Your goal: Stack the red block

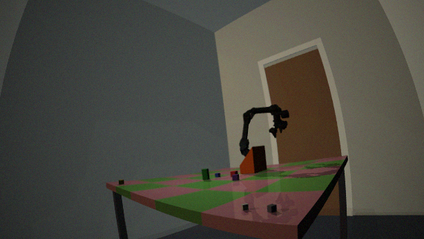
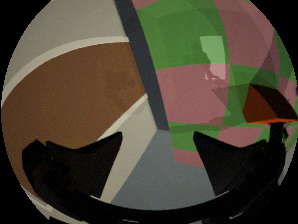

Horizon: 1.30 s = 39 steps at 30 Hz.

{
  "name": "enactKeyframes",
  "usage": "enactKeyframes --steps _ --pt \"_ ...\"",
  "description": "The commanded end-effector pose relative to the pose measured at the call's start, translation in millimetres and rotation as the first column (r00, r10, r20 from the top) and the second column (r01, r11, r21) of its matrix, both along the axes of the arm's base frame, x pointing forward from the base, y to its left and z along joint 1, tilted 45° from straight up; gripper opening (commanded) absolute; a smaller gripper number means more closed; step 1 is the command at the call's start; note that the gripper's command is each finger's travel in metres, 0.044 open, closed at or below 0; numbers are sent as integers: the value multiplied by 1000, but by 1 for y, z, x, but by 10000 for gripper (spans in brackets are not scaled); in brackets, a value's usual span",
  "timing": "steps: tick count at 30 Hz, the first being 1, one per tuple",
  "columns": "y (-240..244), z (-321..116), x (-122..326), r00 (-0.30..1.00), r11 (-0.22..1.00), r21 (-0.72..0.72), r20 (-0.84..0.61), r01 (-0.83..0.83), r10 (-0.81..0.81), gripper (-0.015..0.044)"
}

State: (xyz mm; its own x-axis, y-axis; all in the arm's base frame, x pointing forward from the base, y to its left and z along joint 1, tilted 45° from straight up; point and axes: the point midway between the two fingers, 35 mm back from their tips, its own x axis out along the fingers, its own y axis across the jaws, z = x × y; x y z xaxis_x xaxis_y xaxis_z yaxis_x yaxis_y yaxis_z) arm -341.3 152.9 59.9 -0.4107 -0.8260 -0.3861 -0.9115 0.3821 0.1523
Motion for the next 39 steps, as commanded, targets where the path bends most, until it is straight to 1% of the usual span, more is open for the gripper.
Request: enactKeyframes --steps 1,11,20,29,39 --pt "26 -10 36 999 997 79 31 23 -26 440" --pt "72 -28 127 980 971 221 157 90 -126 440" --pt "90 -39 215 926 938 320 297 134 -234 440" --pt "85 -46 302 834 907 390 438 159 -335 440" --pt "52 -48 390 689 887 429 591 173 -420 440"
